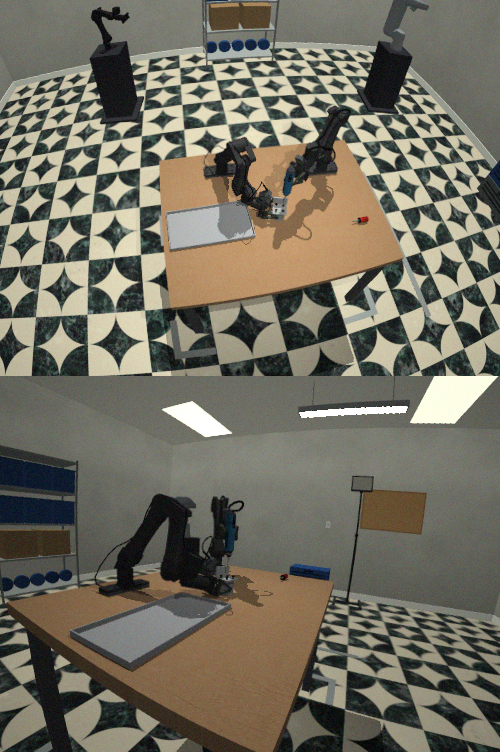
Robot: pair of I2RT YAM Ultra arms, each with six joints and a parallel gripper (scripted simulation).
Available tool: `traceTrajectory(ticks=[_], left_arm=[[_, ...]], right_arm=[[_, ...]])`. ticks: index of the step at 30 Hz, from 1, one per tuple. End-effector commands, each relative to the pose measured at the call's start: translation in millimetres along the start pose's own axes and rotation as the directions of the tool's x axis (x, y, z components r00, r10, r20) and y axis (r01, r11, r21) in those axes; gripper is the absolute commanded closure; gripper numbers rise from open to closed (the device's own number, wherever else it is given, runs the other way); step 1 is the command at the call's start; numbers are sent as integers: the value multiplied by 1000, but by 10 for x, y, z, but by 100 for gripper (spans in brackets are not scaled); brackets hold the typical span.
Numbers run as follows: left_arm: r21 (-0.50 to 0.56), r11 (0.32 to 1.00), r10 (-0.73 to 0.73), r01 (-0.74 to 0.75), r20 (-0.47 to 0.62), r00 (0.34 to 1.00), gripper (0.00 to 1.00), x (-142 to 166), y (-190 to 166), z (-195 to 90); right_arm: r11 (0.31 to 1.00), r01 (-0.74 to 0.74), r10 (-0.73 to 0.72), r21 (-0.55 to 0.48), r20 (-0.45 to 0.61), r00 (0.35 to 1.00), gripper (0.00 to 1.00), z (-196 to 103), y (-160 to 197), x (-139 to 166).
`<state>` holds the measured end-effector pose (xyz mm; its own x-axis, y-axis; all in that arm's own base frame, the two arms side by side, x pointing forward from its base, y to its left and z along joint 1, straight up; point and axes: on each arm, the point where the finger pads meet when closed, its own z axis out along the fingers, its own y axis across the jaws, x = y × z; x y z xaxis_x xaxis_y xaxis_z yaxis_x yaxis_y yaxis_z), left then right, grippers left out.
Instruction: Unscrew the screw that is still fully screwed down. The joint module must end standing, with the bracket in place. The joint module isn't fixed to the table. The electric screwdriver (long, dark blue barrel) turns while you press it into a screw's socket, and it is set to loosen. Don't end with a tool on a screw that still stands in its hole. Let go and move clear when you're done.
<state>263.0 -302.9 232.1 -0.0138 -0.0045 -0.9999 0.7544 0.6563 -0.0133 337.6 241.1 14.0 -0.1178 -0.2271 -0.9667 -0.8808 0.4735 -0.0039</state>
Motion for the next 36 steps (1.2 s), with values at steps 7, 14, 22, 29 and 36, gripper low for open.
traceTrajectory(ticks=[7, 14, 22, 29, 36], left_arm=[[-10, 1000, -9, 10, 112, 994, 58, -326, 24, 1], [-11, 1000, -9, 10, 65, 998, 58, -109, 27, 0], [-11, 1000, -9, 10, 74, 997, 58, -77, 28, -4], [-9, 1000, -9, 11, 129, 992, 58, -296, 25, 3], [-10, 1000, -9, 10, 105, 994, 58, -149, 27, 22]], right_arm=[[1000, -1, 1, -16, -6, 1000, 41, 79, 8, 30], [1000, -1, 1, -16, -6, 1000, 41, 79, 8, 30], [1000, -1, 1, -16, -6, 1000, 41, 79, 8, 30], [1000, -1, 1, -16, -6, 1000, 41, 79, 8, 30], [1000, -1, 1, -16, -6, 1000, 41, 79, 8, 30]])
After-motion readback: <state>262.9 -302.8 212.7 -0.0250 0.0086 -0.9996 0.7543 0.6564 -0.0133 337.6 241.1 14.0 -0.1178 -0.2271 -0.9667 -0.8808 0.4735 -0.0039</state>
